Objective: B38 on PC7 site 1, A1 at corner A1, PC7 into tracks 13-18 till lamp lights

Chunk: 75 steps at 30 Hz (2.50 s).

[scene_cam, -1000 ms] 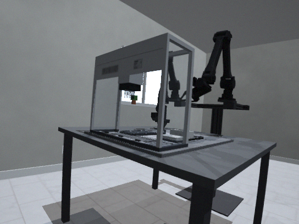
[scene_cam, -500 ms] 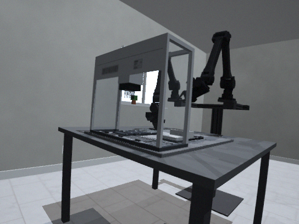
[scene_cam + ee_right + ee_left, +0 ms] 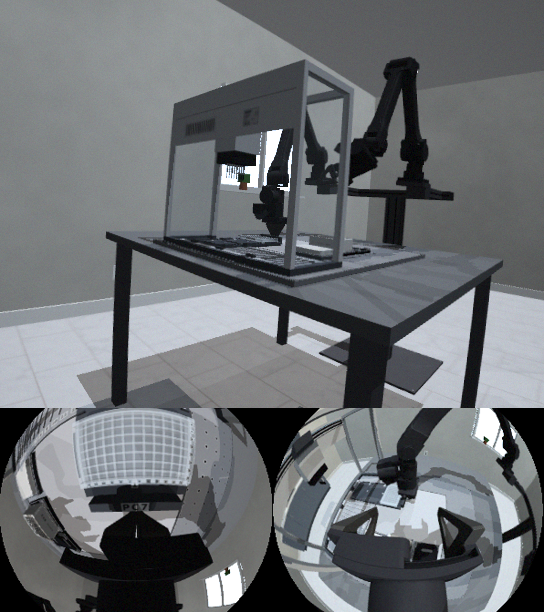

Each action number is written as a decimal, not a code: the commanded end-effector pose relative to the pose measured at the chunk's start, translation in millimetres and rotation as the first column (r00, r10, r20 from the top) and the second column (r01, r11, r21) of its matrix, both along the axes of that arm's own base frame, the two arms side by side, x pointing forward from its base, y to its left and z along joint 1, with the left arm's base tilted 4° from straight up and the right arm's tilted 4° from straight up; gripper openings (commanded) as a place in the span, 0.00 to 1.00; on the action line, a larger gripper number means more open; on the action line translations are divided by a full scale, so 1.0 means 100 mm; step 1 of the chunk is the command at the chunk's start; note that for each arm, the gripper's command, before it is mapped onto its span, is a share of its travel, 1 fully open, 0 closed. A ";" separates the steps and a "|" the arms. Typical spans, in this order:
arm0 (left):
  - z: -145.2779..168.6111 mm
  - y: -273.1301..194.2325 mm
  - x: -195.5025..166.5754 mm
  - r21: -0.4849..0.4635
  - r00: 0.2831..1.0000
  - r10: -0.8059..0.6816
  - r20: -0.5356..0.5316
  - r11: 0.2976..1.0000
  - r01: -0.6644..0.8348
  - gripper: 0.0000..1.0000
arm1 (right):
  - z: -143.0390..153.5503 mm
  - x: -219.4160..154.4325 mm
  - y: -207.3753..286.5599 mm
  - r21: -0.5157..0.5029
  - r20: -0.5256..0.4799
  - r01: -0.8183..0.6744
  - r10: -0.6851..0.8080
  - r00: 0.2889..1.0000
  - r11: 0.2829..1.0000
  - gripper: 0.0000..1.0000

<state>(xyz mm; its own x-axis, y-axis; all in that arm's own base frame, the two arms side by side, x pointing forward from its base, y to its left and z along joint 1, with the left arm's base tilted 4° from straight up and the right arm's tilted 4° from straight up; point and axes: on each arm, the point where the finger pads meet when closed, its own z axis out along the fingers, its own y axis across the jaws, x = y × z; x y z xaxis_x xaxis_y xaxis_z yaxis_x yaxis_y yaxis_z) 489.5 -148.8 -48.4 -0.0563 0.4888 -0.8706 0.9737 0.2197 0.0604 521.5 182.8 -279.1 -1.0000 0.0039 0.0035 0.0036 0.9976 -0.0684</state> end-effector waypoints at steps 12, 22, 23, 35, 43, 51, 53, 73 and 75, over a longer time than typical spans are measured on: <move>-0.06 -0.07 0.41 -0.017 0.999 0.034 0.023 0.999 -0.034 1.00 | 0.06 0.58 0.01 0.016 0.049 0.008 -0.009 0.999 1.000 0.00; -0.05 -0.14 0.47 -0.022 0.999 -0.005 0.045 1.000 0.006 1.00 | 0.27 0.53 0.11 0.020 0.060 0.011 -0.012 0.998 1.000 0.00; 0.02 -0.15 0.49 -0.024 0.998 -0.008 0.058 1.000 0.009 1.00 | 0.36 0.52 0.12 0.021 0.066 0.010 -0.012 0.998 1.000 0.00; 0.25 -0.15 0.43 -0.042 0.994 -0.036 0.102 0.998 0.040 1.00 | 0.62 0.26 0.17 0.009 0.040 -0.002 0.001 0.999 1.000 0.45; 0.39 -0.20 0.37 -0.064 0.991 -0.066 0.118 0.995 0.074 1.00 | 1.10 0.17 0.18 0.009 0.037 -0.001 0.001 0.999 1.000 0.65; 0.47 -0.22 0.26 -0.066 0.987 -0.097 0.129 0.992 0.106 1.00 | 1.16 0.26 0.22 0.024 0.205 -0.036 0.030 0.978 0.999 0.65; 0.50 -0.22 0.25 -0.063 0.985 -0.102 0.136 0.992 0.112 1.00 | 1.14 0.28 0.22 0.022 0.260 -0.044 0.037 0.965 0.999 0.65; 0.71 -0.21 0.20 -0.004 0.978 -0.122 0.172 0.992 0.124 1.00 | 0.74 0.24 0.11 -0.017 0.594 -0.072 0.068 0.802 0.997 0.65; 0.74 -0.21 0.20 0.001 0.976 -0.123 0.177 0.992 0.125 1.00 | 0.74 0.24 0.11 -0.018 0.603 -0.070 0.067 0.795 0.997 0.65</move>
